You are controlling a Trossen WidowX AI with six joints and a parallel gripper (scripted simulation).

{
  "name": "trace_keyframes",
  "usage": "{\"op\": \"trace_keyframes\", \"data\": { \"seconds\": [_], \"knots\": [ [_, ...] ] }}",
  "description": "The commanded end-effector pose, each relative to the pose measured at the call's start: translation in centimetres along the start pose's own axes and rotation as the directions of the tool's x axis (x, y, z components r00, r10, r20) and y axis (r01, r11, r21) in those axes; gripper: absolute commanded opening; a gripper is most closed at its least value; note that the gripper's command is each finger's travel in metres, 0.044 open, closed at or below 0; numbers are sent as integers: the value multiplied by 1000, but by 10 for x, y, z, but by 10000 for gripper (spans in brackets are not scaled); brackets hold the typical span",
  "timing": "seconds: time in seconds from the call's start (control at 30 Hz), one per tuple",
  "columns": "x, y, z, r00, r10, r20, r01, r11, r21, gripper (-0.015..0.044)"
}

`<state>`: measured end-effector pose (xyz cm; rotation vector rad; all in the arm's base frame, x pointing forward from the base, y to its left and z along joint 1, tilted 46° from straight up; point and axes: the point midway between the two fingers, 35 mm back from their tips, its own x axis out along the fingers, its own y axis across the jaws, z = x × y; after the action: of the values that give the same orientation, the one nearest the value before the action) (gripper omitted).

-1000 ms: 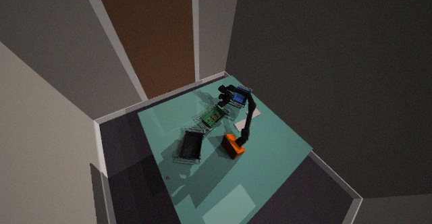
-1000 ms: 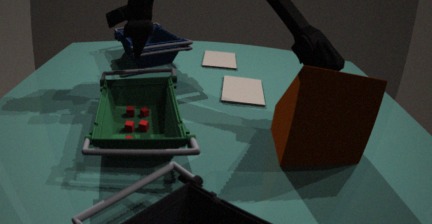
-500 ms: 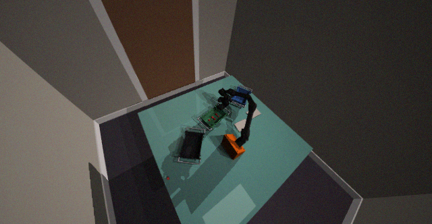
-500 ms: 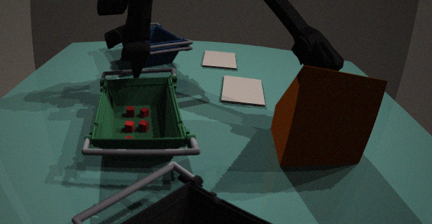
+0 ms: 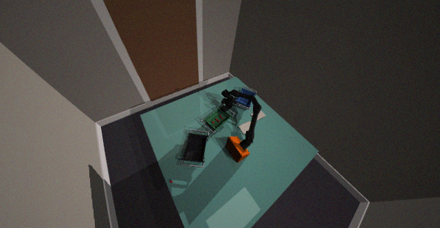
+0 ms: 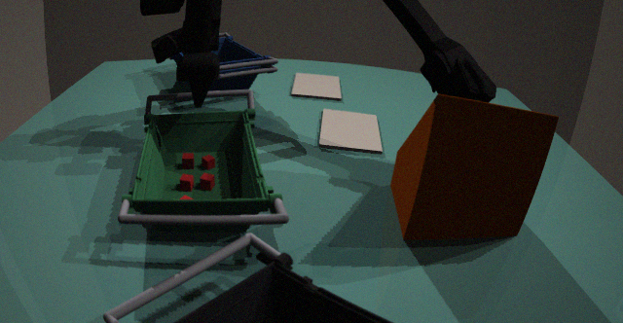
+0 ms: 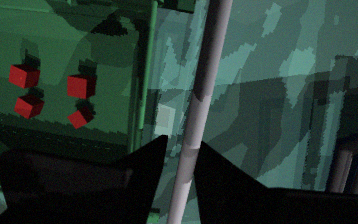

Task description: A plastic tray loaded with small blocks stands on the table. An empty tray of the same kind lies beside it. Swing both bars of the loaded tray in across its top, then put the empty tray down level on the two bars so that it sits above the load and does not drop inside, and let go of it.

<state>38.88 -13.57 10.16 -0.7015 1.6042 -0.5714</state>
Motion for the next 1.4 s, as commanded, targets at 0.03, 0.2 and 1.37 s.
{"op": "trace_keyframes", "data": {
  "seconds": [0.03,0.2,1.37],
  "knots": [
    [-9,17,2,1000,15,6,-15,1000,-3,90],
    [-11,30,1,1000,16,6,-16,1000,-3,90],
    [-30,61,3,1000,17,10,-17,1000,-12,90]
  ]
}}
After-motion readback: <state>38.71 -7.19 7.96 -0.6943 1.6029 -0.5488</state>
